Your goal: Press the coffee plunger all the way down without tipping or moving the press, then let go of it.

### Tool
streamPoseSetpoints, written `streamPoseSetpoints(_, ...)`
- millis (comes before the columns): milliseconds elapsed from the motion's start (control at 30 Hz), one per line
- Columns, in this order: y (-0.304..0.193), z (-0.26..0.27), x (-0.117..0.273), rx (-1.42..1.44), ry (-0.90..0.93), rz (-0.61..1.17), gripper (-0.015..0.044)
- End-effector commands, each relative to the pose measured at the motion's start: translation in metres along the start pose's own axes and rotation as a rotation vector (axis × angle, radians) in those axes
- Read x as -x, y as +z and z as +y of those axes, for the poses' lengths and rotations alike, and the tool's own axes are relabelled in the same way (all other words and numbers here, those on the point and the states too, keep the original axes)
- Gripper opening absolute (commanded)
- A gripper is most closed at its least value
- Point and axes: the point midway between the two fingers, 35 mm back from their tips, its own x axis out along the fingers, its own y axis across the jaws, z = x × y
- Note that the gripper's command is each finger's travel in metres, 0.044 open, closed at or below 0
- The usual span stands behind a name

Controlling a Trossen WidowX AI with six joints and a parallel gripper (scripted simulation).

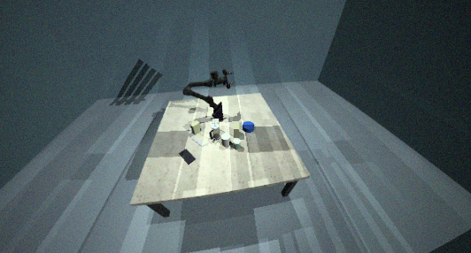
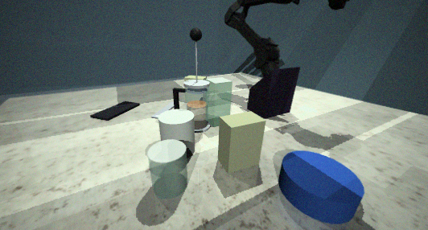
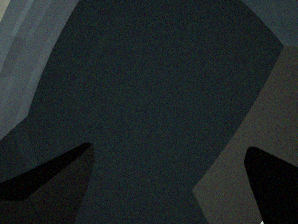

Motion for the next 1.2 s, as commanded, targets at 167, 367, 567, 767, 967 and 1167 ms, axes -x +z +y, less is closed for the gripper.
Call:
streamPoseSetpoints(167,-0.050,0.028,0.005,-0.361,0.135,0.219,0.0440)
streamPoseSetpoints(367,-0.128,0.082,0.044,-0.960,0.231,0.706,0.0440)
streamPoseSetpoints(567,-0.168,0.115,0.088,-1.300,0.172,1.092,0.0440)
streamPoseSetpoints(767,-0.196,0.141,0.139,-1.540,0.010,1.480,0.0440)
streamPoseSetpoints(967,-0.215,0.160,0.196,-1.672,-0.268,1.872,0.0440)
streamPoseSetpoints(1167,-0.223,0.168,0.243,-1.674,-0.589,2.163,0.0440)
